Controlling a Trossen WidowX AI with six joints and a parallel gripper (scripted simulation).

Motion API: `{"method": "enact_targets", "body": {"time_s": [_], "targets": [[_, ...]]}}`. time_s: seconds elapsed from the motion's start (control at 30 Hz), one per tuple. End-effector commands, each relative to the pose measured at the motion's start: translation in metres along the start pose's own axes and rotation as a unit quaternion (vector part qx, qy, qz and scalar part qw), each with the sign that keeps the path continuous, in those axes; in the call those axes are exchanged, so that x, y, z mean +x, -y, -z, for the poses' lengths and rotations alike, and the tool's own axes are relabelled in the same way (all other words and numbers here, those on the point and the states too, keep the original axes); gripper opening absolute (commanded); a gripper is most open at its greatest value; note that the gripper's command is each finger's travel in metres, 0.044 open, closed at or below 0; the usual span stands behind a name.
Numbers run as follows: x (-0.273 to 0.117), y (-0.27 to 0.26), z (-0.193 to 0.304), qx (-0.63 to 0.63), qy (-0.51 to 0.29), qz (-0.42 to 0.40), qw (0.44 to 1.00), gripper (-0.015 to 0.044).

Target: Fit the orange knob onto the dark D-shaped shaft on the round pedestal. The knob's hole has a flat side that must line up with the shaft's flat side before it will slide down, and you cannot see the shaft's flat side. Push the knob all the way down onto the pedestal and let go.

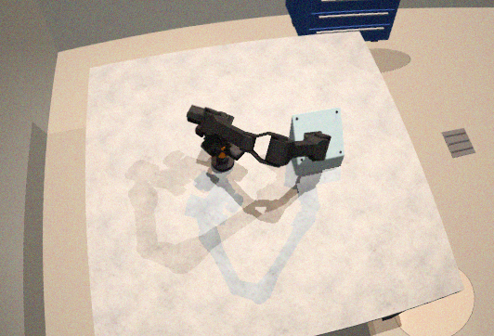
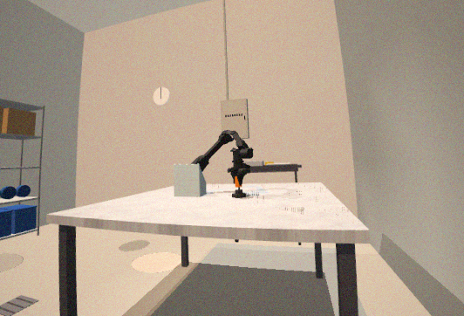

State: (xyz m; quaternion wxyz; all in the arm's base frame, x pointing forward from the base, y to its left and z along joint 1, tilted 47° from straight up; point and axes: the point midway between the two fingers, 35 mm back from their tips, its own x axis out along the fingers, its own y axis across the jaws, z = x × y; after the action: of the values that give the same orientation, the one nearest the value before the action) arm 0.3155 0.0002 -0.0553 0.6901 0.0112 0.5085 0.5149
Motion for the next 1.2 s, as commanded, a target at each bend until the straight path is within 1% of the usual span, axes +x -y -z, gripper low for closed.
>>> {"method": "enact_targets", "body": {"time_s": [0.0, 0.5, 0.57, 0.73, 1.17], "targets": [[0.0012, 0.0014, -0.0022, -0.005, 0.002, 0.002, 1.0, 0.0], [-0.0041, -0.0001, -0.0011, -0.005, 0.002, 0.002, 1.0, 0.0], [-0.0042, -0.0003, -0.001, -0.018, 0.002, 0.002, 1.0, 0.0], [-0.0035, -0.0021, 0.0003, -0.104, 0.002, 0.003, 0.995, 0.0], [-0.0012, -0.0032, 0.0028, -0.109, 0.002, 0.002, 0.994, 0.0]]}}
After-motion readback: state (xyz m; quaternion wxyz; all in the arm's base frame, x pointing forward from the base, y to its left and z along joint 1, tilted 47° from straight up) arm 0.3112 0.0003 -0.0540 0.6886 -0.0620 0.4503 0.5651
